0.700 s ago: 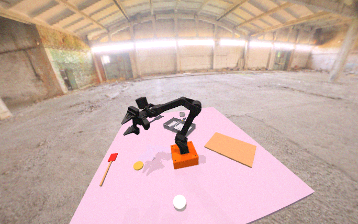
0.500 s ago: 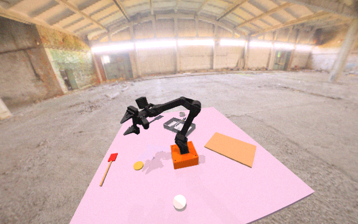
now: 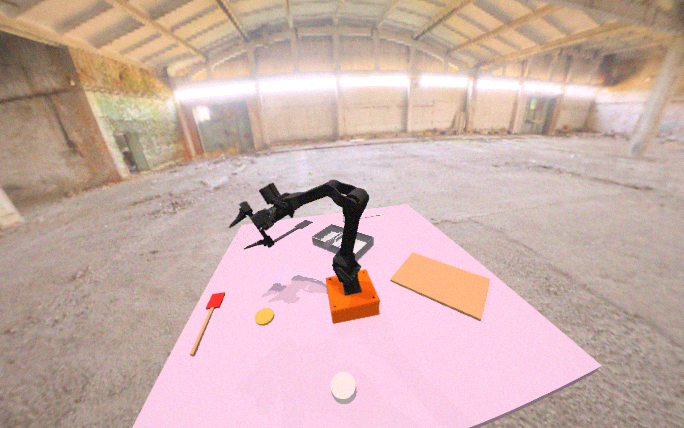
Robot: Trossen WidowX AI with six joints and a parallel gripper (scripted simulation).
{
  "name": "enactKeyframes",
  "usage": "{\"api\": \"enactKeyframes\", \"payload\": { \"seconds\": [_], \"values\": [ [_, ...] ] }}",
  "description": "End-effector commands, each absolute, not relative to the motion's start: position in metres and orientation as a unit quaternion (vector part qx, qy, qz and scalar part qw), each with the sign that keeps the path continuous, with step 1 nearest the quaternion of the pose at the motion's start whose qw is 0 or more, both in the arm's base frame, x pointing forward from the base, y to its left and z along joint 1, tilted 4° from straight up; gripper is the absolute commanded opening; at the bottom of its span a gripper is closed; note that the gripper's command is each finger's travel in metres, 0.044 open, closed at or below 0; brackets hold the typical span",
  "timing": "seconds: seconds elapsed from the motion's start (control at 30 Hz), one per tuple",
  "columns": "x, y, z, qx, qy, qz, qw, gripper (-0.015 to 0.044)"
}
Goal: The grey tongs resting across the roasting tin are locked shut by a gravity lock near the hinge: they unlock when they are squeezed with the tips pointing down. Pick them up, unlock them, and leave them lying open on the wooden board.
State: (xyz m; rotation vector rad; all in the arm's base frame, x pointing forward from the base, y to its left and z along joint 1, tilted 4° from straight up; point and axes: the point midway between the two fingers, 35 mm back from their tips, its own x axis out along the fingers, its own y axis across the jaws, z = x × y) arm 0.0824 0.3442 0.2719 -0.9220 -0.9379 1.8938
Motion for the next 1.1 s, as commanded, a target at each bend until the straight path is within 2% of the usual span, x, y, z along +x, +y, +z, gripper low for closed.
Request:
{"api": "enactKeyframes", "payload": {
  "seconds": [0.0,0.3,0.57,0.8,1.07],
  "values": [
    [0.158,0.342,0.249,-0.349,-0.145,0.755,0.536,0.044],
    [0.255,0.303,0.207,-0.259,0.162,0.661,0.686,0.044],
    [0.328,0.238,0.166,-0.113,0.409,0.47,0.774,0.044],
    [0.372,0.164,0.135,0.03,0.55,0.257,0.794,0.044],
    [0.396,0.073,0.101,0.196,0.634,-0.03,0.748,0.044]
  ]
}}
